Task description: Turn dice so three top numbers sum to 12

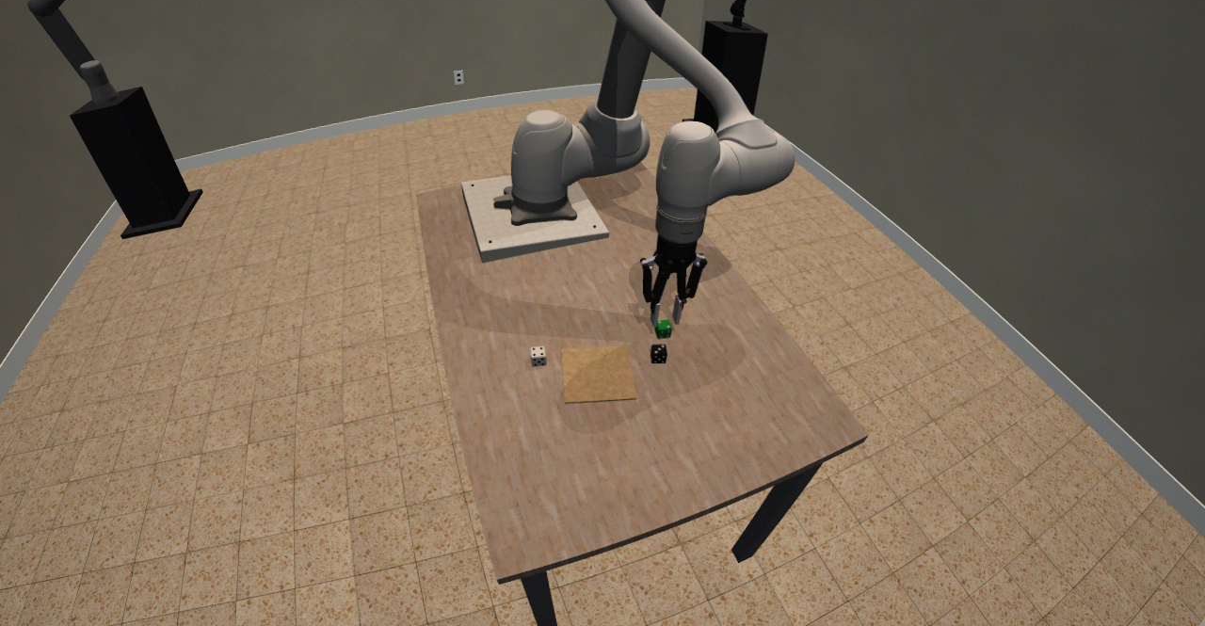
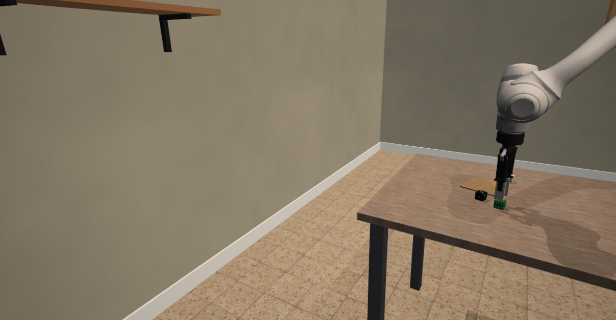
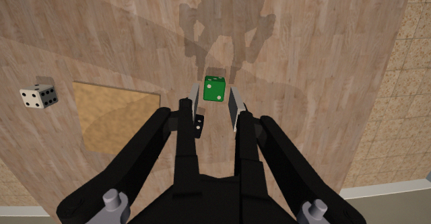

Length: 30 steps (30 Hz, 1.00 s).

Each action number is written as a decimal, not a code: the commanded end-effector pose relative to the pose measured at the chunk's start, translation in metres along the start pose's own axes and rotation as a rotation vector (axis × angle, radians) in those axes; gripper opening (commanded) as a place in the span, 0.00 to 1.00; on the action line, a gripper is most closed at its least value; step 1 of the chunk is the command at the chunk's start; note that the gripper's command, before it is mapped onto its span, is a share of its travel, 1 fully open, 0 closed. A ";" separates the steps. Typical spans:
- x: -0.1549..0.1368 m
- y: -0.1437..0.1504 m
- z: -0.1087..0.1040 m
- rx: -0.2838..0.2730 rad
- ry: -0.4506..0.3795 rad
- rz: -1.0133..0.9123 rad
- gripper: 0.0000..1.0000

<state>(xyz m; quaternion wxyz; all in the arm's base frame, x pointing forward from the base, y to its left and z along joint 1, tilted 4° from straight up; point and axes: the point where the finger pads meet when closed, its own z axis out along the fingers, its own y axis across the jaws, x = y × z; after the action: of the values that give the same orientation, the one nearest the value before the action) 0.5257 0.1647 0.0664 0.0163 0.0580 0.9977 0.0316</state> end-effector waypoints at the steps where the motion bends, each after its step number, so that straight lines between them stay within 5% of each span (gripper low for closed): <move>1: 0.000 0.000 0.000 0.000 0.000 0.000 0.28; 30: 0.000 0.000 0.033 0.000 0.000 0.000 0.28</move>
<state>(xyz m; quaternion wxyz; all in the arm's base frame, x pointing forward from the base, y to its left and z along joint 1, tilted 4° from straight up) 0.5268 0.1667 0.0350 0.0163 0.0580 0.9977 0.0316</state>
